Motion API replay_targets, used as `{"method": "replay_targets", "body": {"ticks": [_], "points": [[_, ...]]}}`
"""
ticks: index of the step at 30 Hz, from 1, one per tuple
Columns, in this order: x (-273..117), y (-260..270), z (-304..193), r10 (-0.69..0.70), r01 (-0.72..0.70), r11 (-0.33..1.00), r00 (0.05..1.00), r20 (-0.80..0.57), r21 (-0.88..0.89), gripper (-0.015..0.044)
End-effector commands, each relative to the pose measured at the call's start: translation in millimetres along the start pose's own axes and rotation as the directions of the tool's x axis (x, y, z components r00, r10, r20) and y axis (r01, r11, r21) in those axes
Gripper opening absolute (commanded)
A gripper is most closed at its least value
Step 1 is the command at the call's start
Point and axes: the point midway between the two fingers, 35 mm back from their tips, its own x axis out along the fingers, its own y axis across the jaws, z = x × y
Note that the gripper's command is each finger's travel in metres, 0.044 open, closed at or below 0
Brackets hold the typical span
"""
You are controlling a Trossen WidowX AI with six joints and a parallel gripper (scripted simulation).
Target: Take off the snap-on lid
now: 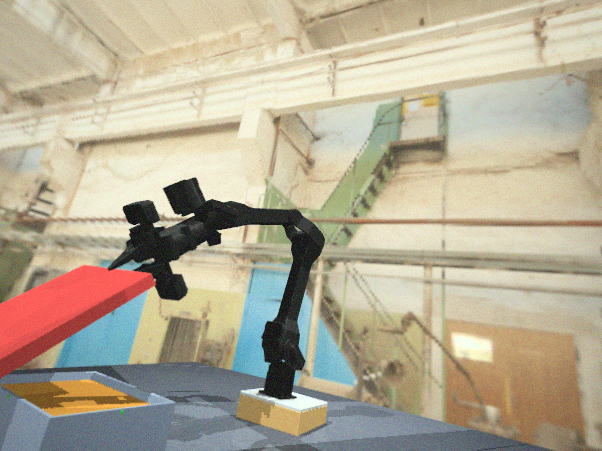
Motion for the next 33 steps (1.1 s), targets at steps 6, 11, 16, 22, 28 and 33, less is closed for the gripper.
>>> {"method": "replay_targets", "body": {"ticks": [6, 11, 16, 22, 28, 33], "points": [[-2.8, 1.6, 16.4, 0.009, -0.009, 1.000, 1.000, -0.002, -0.008, 0.0000], [-3.8, 0.7, 26.4, 0.009, -0.009, 1.000, 1.000, -0.001, -0.009, 0.0000], [-4.9, -0.1, 36.3, 0.009, -0.009, 1.000, 1.000, -0.001, -0.010, 0.0000], [-6.2, -1.1, 48.1, 0.009, -0.009, 1.000, 1.000, 0.000, -0.011, 0.0000], [-7.5, -2.0, 60.0, 0.008, -0.008, 1.000, 1.000, 0.001, -0.012, 0.0000], [-8.5, -2.8, 69.9, 0.008, -0.008, 1.000, 1.000, 0.002, -0.013, 0.0000]]}}
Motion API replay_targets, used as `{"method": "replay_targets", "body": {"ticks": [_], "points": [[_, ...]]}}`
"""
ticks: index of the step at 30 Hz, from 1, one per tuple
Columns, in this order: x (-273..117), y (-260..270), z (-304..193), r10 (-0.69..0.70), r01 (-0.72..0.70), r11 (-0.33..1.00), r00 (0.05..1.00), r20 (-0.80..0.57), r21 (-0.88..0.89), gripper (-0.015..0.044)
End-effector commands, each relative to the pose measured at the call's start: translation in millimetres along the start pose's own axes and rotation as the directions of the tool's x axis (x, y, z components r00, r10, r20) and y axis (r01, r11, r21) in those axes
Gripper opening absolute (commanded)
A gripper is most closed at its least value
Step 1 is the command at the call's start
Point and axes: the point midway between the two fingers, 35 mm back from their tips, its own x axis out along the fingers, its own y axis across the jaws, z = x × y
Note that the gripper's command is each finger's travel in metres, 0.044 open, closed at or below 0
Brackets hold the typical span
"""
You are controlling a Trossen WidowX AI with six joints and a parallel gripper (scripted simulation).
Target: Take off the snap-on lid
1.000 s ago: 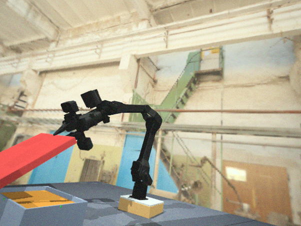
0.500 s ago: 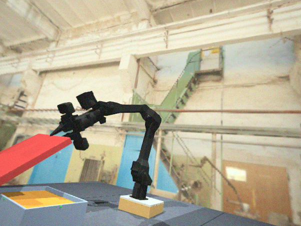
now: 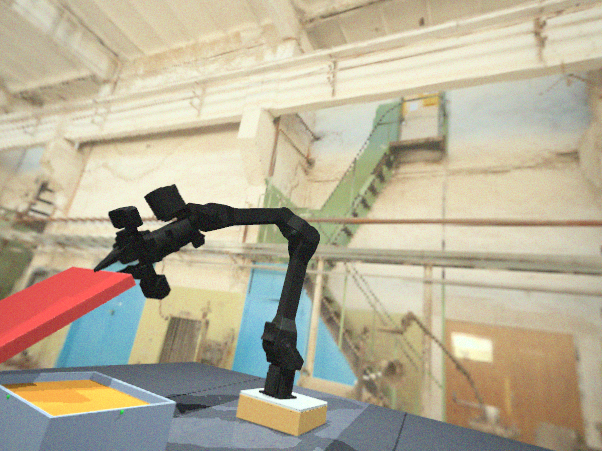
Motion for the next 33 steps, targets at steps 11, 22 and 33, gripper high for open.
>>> {"method": "replay_targets", "body": {"ticks": [11, 22, 33], "points": [[-4.9, 2.7, 26.6, 0.014, -0.014, 1.000, 1.000, 0.000, -0.012, 0.0000], [-7.3, 1.0, 48.4, 0.013, -0.013, 1.000, 1.000, 0.001, -0.014, 0.0000], [-9.8, -0.7, 70.1, 0.013, -0.013, 1.000, 1.000, 0.003, -0.015, 0.0000]]}}
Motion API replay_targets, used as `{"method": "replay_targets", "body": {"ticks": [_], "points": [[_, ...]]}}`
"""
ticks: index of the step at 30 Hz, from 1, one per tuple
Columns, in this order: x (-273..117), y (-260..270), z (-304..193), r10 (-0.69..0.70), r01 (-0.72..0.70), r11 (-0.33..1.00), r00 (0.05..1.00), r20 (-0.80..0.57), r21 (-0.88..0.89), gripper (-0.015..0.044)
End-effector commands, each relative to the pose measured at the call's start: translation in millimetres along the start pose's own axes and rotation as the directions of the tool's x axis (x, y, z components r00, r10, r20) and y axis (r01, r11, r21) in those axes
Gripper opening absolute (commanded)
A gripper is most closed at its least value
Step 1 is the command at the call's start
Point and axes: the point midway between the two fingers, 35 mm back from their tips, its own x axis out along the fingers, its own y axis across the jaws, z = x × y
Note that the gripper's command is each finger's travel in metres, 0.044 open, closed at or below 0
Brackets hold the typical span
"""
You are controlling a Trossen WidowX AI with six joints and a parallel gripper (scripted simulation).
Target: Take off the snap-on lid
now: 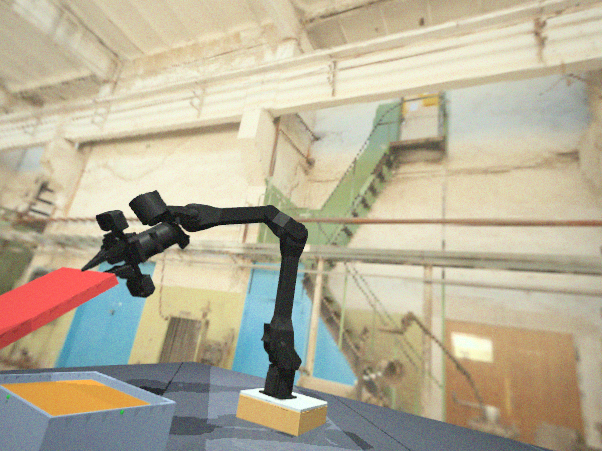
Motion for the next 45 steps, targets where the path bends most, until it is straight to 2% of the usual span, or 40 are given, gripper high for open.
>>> {"method": "replay_targets", "body": {"ticks": [1, 21, 45], "points": [[-2.7, 4.2, 6.9, 0.014, -0.014, 1.000, 1.000, -0.001, -0.012, 0.0000], [-7.2, 1.1, 45.9, 0.013, -0.013, 1.000, 1.000, 0.001, -0.015, 0.0000], [7.8, -17.9, 41.6, 0.013, -0.013, 1.000, 1.000, 0.001, -0.014, 0.0000]]}}
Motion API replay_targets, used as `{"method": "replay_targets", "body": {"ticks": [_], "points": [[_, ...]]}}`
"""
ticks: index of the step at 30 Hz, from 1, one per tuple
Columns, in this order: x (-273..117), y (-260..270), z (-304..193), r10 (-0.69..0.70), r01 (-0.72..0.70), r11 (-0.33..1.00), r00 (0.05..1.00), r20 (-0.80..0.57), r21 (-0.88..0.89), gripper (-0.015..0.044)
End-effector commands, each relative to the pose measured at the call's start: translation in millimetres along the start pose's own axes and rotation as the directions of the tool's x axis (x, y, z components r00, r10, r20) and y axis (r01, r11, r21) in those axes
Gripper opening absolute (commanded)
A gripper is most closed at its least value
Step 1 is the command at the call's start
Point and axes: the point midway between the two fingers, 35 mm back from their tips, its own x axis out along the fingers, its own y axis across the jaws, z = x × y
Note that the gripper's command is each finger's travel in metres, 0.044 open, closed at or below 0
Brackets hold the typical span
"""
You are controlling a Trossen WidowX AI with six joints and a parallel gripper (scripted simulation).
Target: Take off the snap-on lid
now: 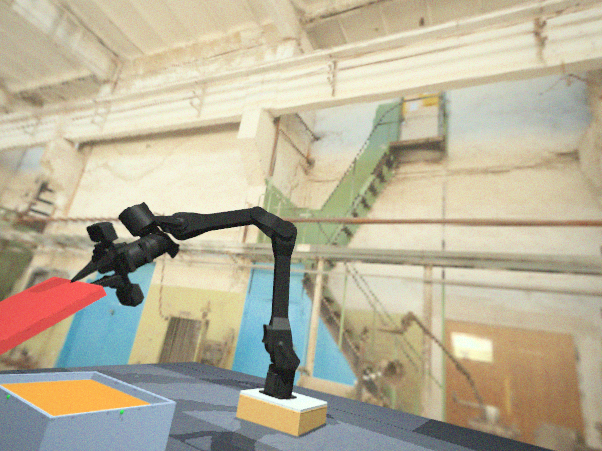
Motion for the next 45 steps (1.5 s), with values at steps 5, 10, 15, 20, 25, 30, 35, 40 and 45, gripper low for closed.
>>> {"method": "replay_targets", "body": {"ticks": [5, 10, 15, 20, 25, 30, 35, 40, 45], "points": [[2.9, -1.6, 0.1, 0.010, -0.010, 1.000, 1.000, 0.000, -0.008, 0.0000], [5.5, -4.7, 0.1, 0.010, -0.010, 1.000, 1.000, 0.000, -0.008, 0.0000], [8.1, -7.7, 0.1, 0.010, -0.010, 1.000, 1.000, 0.000, -0.008, 0.0000], [10.7, -10.8, 0.1, 0.010, -0.010, 1.000, 1.000, 0.000, -0.008, 0.0000], [13.3, -13.8, 0.2, 0.010, -0.010, 1.000, 1.000, 0.000, -0.008, 0.0000], [15.9, -16.9, 0.2, 0.010, -0.010, 1.000, 1.000, 0.000, -0.008, 0.0000], [18.5, -19.9, 0.2, 0.010, -0.010, 1.000, 1.000, 0.000, -0.008, 0.0000], [21.1, -23.0, 0.2, 0.010, -0.010, 1.000, 1.000, 0.000, -0.008, 0.0000], [23.7, -26.0, 0.2, 0.010, -0.010, 1.000, 1.000, 0.000, -0.008, 0.0000]]}}
